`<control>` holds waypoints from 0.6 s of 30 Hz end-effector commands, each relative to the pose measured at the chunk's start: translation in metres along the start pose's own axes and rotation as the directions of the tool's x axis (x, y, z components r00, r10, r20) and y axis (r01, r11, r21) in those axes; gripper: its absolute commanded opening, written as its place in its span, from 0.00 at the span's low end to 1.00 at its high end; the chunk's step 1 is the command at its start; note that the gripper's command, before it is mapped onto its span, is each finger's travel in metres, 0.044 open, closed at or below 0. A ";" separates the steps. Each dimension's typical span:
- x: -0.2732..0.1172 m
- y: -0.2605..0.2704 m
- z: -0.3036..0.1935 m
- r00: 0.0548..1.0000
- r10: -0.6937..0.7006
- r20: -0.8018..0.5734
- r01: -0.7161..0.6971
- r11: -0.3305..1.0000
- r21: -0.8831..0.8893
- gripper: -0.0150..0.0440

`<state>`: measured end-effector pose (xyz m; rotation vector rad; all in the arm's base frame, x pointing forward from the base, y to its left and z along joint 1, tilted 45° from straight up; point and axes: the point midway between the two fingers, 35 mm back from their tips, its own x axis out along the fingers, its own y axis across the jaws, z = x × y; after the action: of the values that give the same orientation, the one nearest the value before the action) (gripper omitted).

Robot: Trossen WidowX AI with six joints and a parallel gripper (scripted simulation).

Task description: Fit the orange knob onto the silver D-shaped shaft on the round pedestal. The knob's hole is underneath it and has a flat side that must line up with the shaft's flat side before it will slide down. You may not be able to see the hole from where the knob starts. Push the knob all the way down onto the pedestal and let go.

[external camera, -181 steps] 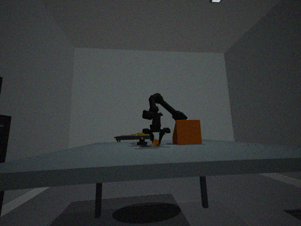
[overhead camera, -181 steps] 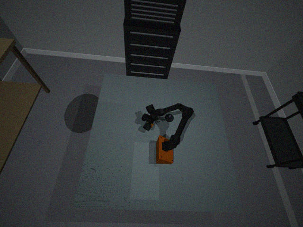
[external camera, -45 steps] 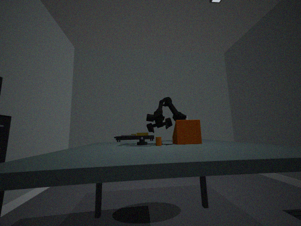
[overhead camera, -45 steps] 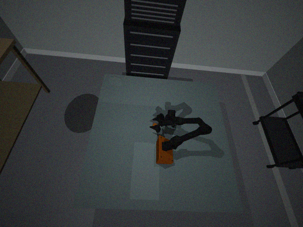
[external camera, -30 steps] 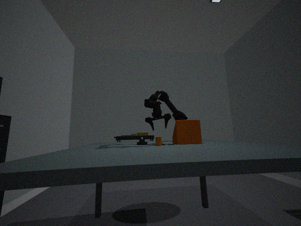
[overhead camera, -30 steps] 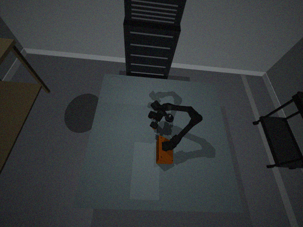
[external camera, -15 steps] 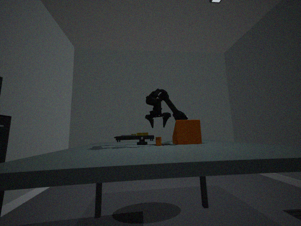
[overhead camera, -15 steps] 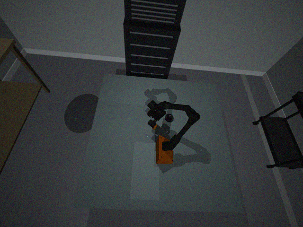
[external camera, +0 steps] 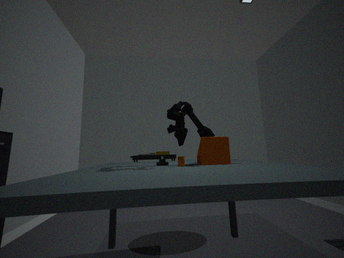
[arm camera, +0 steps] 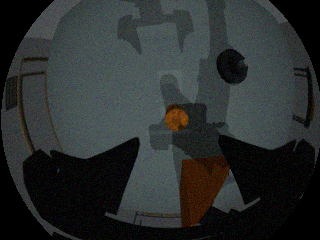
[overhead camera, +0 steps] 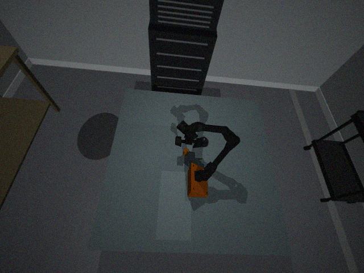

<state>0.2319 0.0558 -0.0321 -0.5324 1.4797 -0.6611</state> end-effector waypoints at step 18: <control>0.051 -0.003 0.001 1.000 -0.006 0.000 0.006 0.993 0.117 1.00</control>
<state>0.2327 0.0262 -0.0610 -0.4359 1.4240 -0.7429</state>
